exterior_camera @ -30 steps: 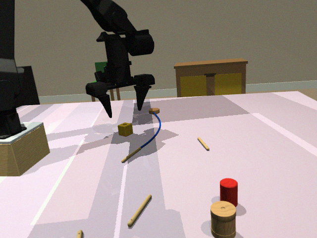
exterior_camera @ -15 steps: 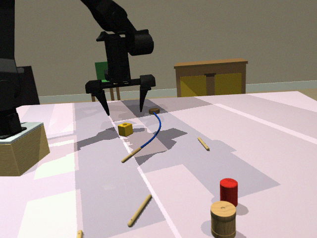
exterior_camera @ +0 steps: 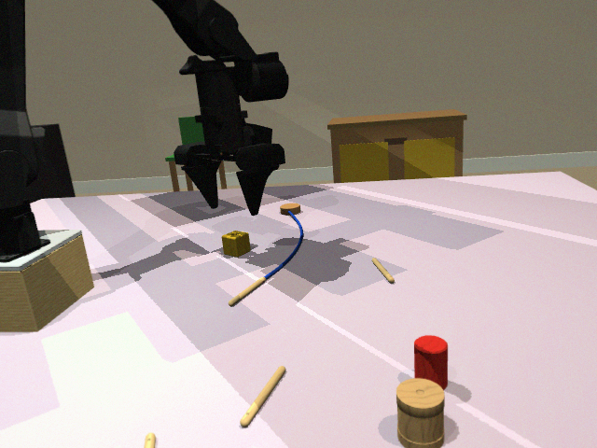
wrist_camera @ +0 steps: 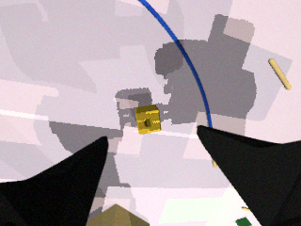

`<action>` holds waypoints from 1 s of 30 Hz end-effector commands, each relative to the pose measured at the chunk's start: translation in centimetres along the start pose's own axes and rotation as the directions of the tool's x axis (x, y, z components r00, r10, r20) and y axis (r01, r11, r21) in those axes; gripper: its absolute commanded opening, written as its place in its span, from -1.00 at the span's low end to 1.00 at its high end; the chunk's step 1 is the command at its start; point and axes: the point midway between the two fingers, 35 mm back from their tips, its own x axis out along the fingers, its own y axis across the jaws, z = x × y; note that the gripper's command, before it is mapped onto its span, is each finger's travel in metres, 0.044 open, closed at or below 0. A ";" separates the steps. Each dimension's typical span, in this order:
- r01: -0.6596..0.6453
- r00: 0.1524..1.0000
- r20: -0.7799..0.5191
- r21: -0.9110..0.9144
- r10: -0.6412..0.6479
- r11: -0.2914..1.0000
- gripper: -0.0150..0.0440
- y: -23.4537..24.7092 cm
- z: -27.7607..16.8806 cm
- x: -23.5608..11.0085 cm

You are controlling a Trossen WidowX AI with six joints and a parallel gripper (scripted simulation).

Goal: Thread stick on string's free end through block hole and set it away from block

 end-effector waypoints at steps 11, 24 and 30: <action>-0.002 1.000 0.001 0.987 0.004 0.162 1.00 0.0 -0.3 -1.0; -0.001 1.000 0.001 0.998 0.004 0.071 1.00 0.0 -0.3 -1.0; -0.001 1.000 0.001 0.998 0.004 0.071 1.00 0.0 -0.3 -1.0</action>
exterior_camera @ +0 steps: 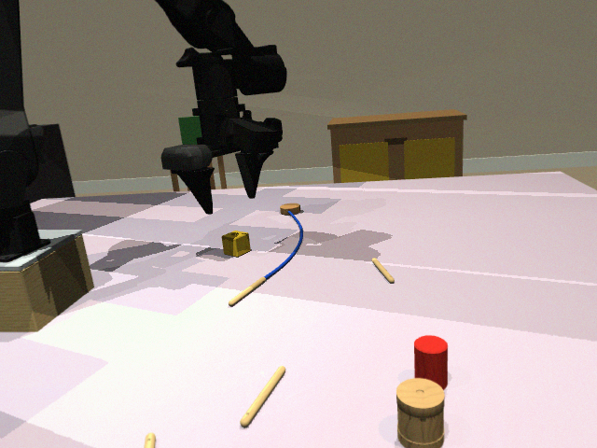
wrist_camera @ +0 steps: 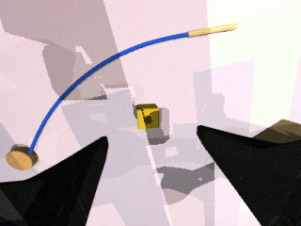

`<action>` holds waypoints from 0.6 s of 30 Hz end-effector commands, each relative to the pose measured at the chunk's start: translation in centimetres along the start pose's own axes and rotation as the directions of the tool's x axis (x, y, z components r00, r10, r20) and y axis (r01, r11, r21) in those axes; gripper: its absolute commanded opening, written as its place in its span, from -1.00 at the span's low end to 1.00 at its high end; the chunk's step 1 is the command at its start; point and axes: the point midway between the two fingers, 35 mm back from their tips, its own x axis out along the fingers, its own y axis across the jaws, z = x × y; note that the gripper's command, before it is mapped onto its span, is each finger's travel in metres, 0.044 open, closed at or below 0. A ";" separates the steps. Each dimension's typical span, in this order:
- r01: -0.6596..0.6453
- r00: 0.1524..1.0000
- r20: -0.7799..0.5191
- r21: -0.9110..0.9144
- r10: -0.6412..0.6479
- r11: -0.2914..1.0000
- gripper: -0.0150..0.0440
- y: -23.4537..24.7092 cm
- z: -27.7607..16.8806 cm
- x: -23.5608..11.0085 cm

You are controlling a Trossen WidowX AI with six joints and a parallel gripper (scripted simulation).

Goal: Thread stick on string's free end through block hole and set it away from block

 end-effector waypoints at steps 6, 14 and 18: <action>-0.001 1.000 -0.004 0.028 0.001 1.000 0.56 0.0 0.0 -0.1; -0.001 1.000 -0.004 0.028 0.001 1.000 0.32 0.0 0.0 -0.1; -0.001 1.000 -0.004 0.028 0.001 1.000 0.32 0.0 0.0 0.0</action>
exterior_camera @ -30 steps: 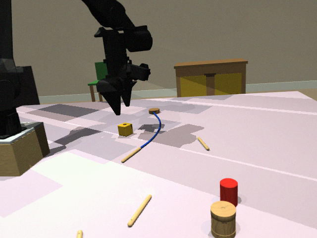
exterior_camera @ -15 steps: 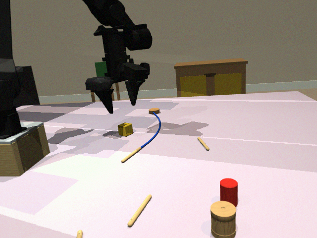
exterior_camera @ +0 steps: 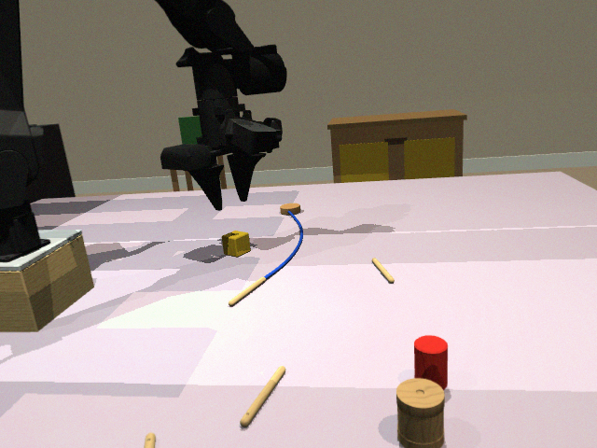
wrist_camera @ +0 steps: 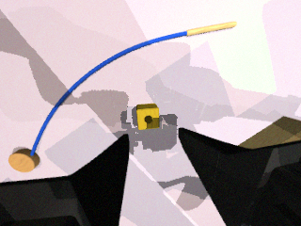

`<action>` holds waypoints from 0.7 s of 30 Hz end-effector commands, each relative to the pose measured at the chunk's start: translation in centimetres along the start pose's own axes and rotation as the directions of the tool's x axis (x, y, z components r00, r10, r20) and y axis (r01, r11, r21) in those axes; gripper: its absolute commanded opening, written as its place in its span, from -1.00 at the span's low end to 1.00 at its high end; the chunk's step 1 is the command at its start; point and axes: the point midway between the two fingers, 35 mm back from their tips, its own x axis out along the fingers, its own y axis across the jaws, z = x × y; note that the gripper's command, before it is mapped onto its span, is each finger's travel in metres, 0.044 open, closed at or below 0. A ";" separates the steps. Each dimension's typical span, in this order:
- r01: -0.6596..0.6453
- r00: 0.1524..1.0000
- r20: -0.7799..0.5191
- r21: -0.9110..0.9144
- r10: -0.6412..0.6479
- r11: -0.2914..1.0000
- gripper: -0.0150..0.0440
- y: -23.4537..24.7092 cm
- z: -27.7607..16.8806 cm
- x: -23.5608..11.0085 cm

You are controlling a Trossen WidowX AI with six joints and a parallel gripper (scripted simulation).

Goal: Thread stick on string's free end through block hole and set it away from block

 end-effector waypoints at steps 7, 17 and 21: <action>-0.001 1.000 -0.004 0.008 0.001 1.000 0.32 0.1 0.0 0.9; -0.001 1.000 -0.004 0.010 0.001 1.000 0.32 0.2 0.0 2.5; -0.001 1.000 -0.004 0.010 0.001 1.000 0.32 0.2 0.0 3.2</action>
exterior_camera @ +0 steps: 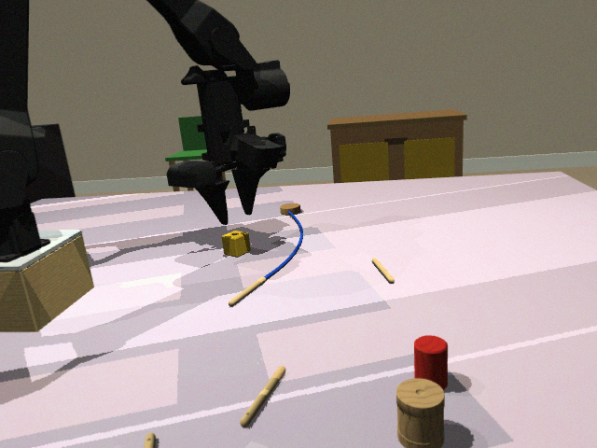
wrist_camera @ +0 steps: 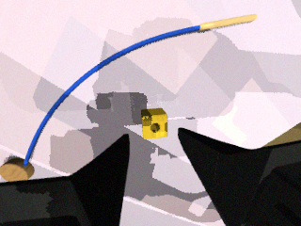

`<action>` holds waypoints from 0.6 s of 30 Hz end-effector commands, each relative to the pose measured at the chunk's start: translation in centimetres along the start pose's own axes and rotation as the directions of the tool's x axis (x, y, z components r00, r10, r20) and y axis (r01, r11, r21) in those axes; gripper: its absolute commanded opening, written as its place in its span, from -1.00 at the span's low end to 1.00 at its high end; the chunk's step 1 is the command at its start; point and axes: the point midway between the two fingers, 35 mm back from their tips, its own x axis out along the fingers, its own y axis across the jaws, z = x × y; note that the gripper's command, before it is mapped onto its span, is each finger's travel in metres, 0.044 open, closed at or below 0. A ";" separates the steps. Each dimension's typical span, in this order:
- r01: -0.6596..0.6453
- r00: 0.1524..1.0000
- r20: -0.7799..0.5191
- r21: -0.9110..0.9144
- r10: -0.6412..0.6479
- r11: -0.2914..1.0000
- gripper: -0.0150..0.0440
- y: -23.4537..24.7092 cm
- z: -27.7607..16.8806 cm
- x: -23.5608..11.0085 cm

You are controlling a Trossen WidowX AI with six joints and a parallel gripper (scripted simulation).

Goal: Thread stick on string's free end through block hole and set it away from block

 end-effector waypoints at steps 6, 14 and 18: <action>0.012 1.000 -0.009 0.008 -0.012 1.000 0.32 -0.4 -0.2 1.8; 0.013 1.000 -0.009 0.009 -0.012 1.000 0.32 -0.5 -0.3 3.1; 0.013 1.000 -0.009 0.010 -0.013 1.000 0.32 -0.6 -0.3 3.6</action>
